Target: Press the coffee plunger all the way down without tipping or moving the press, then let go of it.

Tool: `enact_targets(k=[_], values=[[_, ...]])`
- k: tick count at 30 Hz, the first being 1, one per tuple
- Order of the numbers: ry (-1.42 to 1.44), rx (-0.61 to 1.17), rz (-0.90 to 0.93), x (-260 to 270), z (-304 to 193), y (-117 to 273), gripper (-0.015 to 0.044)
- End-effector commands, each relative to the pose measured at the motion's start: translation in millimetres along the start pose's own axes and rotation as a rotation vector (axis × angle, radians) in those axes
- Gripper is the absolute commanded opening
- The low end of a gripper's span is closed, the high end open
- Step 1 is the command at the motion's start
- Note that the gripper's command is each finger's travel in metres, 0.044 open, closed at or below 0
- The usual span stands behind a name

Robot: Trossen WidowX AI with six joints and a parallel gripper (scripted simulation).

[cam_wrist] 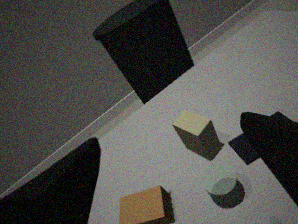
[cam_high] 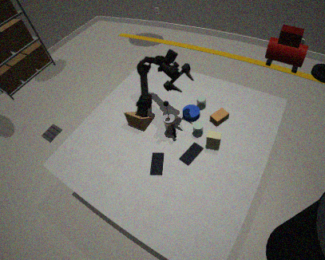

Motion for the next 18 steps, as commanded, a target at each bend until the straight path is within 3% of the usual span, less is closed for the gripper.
enact_targets(k=[1, 9, 14, 18], values=[[0.183, 0.103, -0.138, -38.6, 20.7, -3.4, 0.044], [0.35, 0.302, -0.162, -89.3, 38.9, 7.3, 0.044], [0.434, 0.389, -0.03, -116.8, 51.4, 25.7, 0.044], [0.487, 0.347, 0.119, -131.5, 64.9, 44.6, 0.044]])
Point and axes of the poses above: the point midway between the two fingers, 35 mm back from their tips, its own y axis back along the fingers, its own x axis across the jaws, z = x × y, the point moved 5 cm from there along y, back along the fingers, and after that the axes turned 10 degrees about -y, right-handed, at the moved point
